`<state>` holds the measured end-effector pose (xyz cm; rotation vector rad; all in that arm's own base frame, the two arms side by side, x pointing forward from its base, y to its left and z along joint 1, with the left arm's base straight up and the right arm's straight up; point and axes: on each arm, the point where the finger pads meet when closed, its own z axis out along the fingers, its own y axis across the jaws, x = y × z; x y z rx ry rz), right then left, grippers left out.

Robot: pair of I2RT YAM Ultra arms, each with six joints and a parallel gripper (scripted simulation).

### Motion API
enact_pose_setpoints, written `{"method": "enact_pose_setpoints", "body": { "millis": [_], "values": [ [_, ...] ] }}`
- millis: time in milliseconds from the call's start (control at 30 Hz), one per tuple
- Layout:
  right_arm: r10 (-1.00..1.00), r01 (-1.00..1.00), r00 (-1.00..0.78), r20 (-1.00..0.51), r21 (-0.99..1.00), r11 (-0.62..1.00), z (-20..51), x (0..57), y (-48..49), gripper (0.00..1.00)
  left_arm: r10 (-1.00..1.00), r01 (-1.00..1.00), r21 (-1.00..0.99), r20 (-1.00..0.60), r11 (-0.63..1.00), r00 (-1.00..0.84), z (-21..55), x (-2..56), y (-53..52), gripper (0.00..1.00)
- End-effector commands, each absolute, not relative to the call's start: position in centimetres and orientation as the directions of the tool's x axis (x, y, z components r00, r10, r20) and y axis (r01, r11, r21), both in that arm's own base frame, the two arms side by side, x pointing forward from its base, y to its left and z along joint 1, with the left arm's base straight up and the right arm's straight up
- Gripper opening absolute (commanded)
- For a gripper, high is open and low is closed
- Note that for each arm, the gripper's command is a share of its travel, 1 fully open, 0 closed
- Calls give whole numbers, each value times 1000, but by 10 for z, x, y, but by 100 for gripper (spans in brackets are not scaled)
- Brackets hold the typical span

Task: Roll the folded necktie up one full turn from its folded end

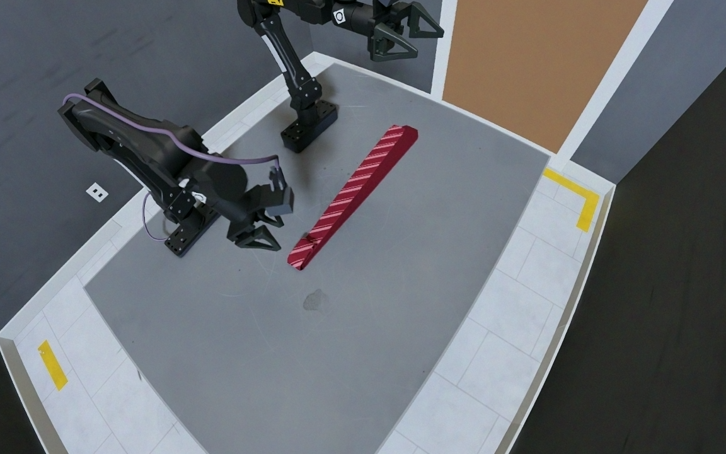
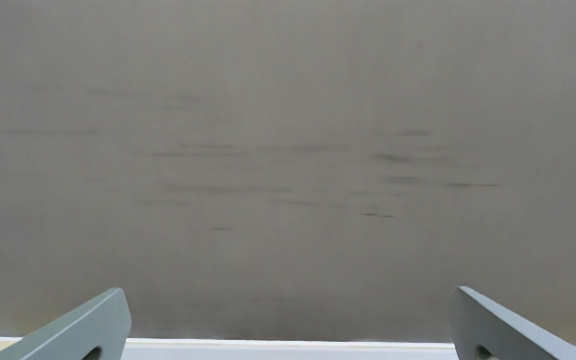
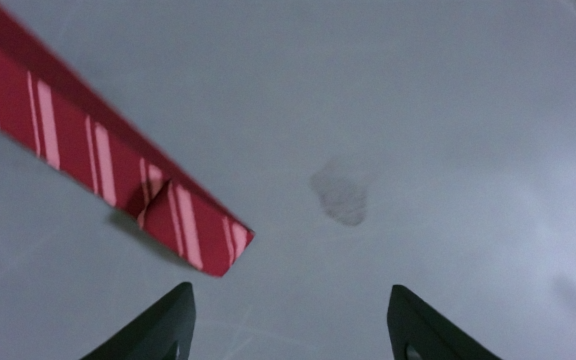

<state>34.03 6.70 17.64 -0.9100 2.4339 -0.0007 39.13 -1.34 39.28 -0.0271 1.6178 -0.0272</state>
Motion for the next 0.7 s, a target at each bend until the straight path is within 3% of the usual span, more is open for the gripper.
{"method": "enact_pose_setpoints", "body": {
  "millis": [0,667],
  "values": [
    [-530,-538,-589,-610,-194,821,207,351,63,63,-46,10,-46,-999,999,1,414,390,-14,100],
    [-242,-258,-362,-900,-153,954,307,369,34,82,-46,10,-46,-999,999,1,414,390,-14,100]
  ]
}}
